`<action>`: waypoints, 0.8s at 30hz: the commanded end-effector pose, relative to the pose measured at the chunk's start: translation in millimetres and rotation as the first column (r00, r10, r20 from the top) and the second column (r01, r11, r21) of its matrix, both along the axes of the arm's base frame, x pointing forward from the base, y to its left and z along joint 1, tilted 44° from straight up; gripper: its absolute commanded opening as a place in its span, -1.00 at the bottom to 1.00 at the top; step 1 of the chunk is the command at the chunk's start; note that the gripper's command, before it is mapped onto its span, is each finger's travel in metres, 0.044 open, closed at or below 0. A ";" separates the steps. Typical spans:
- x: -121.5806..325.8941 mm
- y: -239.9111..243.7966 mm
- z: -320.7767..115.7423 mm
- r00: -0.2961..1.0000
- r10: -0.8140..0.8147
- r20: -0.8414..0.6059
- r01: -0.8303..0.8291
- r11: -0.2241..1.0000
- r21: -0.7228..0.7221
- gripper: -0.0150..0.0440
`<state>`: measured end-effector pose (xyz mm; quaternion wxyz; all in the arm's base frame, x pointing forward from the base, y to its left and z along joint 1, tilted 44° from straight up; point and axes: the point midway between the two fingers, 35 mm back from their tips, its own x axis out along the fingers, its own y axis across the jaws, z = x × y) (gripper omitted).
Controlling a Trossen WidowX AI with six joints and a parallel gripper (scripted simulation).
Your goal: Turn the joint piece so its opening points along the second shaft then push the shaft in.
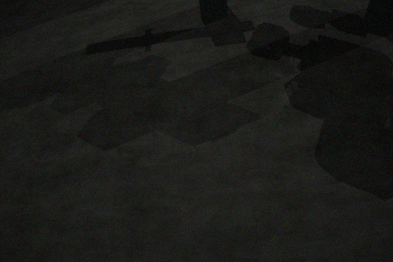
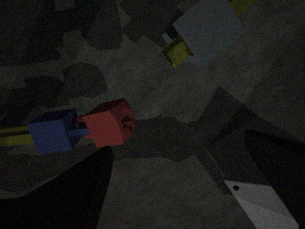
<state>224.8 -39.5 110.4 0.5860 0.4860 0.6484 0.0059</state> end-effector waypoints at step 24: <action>1.8 7.3 -4.1 0.751 -0.489 -0.443 0.505 0.858 -0.092 1.00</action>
